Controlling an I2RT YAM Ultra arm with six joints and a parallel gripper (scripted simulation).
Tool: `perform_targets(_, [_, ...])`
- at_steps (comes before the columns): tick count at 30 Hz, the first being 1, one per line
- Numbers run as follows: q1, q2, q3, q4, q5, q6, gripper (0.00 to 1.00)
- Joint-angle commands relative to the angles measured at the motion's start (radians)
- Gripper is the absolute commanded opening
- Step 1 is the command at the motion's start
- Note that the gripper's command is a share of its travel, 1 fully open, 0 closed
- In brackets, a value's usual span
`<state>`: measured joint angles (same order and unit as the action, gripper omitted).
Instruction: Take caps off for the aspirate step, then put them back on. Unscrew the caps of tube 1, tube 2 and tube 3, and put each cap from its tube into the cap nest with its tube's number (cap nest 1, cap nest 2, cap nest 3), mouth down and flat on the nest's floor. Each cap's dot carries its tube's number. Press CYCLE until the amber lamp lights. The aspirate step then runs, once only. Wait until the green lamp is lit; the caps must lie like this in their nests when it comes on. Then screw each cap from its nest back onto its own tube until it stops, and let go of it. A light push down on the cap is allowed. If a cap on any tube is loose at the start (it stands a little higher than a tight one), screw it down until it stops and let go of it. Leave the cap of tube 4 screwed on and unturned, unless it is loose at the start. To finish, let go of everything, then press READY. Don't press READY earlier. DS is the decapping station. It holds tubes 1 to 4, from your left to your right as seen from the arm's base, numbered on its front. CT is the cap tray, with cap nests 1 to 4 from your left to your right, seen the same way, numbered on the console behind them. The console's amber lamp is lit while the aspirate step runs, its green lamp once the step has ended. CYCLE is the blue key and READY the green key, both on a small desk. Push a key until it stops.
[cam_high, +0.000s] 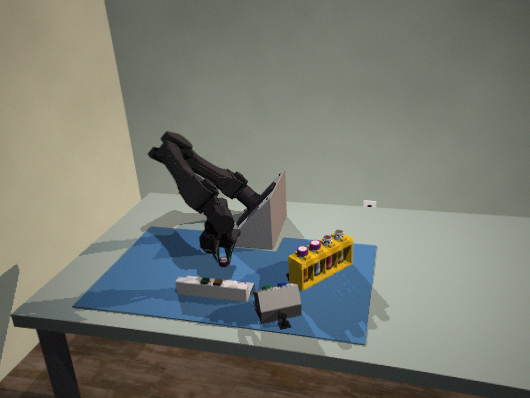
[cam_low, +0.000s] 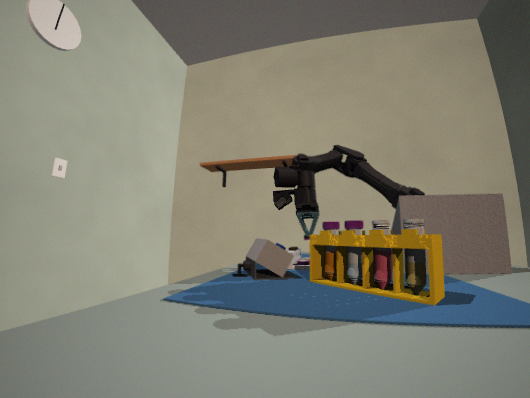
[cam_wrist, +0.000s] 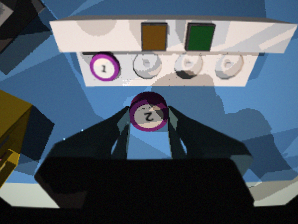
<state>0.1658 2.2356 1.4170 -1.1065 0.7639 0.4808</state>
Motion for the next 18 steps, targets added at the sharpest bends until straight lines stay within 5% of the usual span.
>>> perform_targets(1, [-0.01, -0.002, -0.027, 0.11, 0.02, -0.06, 0.0])
perform_targets(8, [-0.078, 0.019, -0.103, 0.274, 0.036, -0.154, 0.0])
perform_targets(18, [-0.104, 0.03, -0.127, 0.334, 0.041, -0.19, 0.0])
